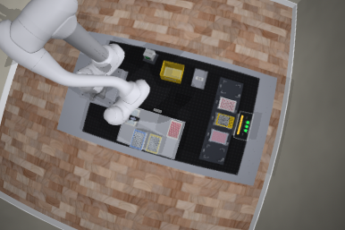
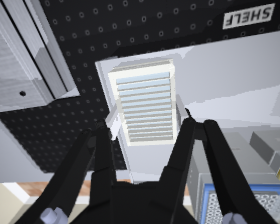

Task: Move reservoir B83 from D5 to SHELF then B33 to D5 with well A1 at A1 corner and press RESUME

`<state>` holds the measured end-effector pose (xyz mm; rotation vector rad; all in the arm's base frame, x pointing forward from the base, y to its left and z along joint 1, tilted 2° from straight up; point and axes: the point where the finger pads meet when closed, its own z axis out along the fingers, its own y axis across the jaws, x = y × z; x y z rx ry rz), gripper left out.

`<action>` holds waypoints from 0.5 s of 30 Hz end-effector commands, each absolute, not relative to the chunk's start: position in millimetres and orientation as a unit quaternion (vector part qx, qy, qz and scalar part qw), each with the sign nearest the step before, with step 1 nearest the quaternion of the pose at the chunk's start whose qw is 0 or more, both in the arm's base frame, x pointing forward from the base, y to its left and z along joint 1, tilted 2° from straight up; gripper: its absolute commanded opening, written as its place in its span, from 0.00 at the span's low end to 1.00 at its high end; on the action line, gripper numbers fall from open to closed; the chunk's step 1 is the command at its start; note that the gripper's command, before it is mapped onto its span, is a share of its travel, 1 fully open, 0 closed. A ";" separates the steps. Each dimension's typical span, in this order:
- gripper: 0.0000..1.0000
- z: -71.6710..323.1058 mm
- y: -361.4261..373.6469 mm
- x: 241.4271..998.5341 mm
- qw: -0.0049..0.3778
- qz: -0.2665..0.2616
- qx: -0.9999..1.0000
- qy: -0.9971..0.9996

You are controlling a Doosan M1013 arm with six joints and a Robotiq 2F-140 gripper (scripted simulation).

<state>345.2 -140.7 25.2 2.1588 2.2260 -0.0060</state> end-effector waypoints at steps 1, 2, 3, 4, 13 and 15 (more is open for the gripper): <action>0.00 21.6 -139.8 342.1 0.019 -0.002 0.697 0.717; 0.00 21.6 -139.8 342.1 0.019 -0.002 0.697 0.717; 0.00 23.3 -139.7 342.1 0.019 -0.002 0.697 0.717; 0.00 24.9 -139.7 342.0 0.019 -0.002 0.697 0.717; 0.00 36.6 -139.3 341.7 0.019 -0.002 0.697 0.717; 0.00 39.9 -139.2 341.7 0.019 -0.002 0.697 0.717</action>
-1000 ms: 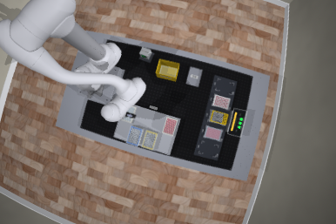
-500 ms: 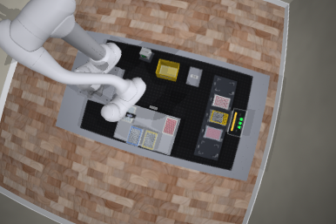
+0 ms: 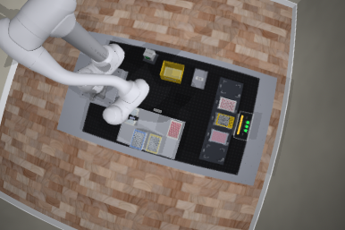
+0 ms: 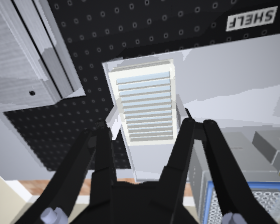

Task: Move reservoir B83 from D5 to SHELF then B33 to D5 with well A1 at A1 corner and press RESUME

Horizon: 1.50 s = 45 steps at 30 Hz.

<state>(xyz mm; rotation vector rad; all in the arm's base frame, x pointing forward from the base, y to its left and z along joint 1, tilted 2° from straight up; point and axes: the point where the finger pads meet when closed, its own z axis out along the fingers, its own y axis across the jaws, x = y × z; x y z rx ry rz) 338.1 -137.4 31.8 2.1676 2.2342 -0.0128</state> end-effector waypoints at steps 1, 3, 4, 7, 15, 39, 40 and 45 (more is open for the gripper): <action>0.00 41.6 -139.2 341.6 0.019 -0.002 0.697 0.717; 0.00 44.9 -139.1 341.5 0.019 -0.002 0.697 0.717; 0.00 46.6 -139.0 341.5 0.019 -0.002 0.697 0.717; 0.00 51.6 -138.9 341.4 0.019 -0.002 0.697 0.717; 0.00 61.6 -138.6 341.1 0.019 -0.002 0.697 0.717; 0.00 98.2 -137.5 340.2 0.019 -0.002 0.697 0.717; 0.00 99.9 -137.4 340.2 0.019 -0.002 0.697 0.717; 0.00 104.9 -137.3 340.1 0.019 -0.002 0.697 0.717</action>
